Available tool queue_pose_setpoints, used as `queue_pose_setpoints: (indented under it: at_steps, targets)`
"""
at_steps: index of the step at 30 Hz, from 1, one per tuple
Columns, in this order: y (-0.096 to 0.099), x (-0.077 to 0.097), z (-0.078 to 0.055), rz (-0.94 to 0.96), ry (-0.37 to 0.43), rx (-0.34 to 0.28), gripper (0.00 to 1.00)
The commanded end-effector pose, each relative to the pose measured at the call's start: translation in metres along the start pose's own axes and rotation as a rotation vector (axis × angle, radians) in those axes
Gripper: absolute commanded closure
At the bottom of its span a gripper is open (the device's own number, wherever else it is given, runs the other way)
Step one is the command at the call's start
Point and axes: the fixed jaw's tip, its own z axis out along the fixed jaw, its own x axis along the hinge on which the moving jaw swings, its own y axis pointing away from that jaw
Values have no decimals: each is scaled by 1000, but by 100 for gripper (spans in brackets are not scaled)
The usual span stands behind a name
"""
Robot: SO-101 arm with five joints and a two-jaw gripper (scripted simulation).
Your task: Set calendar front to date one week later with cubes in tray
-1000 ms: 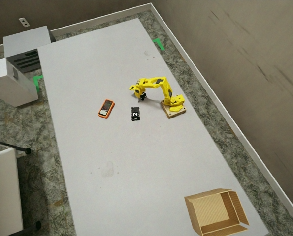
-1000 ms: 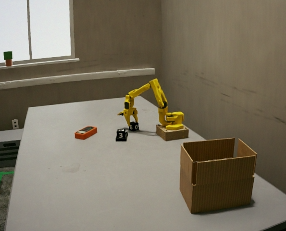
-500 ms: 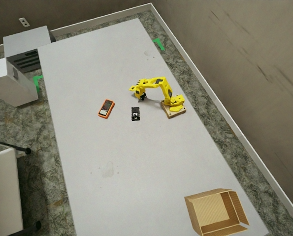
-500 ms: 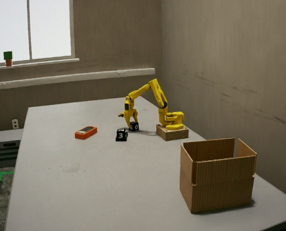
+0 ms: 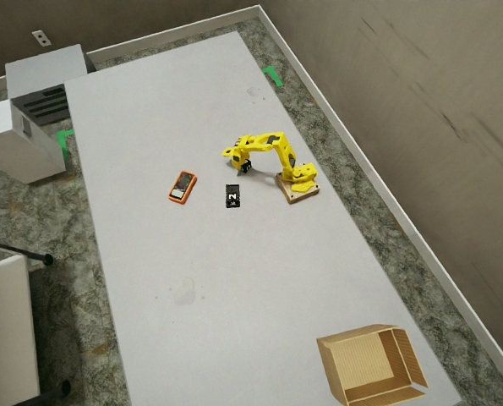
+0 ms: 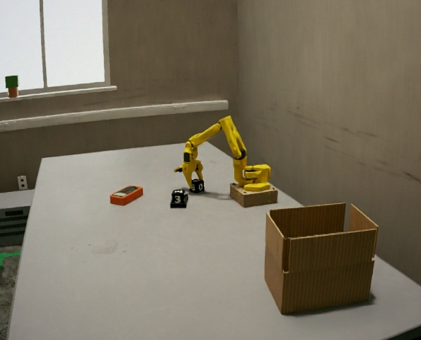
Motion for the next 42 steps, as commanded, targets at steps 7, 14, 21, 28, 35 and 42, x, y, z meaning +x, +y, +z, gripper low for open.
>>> queue_pose_setpoints:
  at_steps: [7, 14, 21, 28, 35, 42]
  targets:
    - [-5, 3, 4, 14, 18, 4, 68]
    - [-6, 3, 4, 14, 18, 4, 71]
    - [-7, 3, 4, 14, 18, 4, 72]
    - [-8, 3, 4, 14, 18, 4, 73]
    - [-8, 3, 4, 14, 18, 4, 73]
    - [-8, 3, 4, 14, 18, 4, 75]
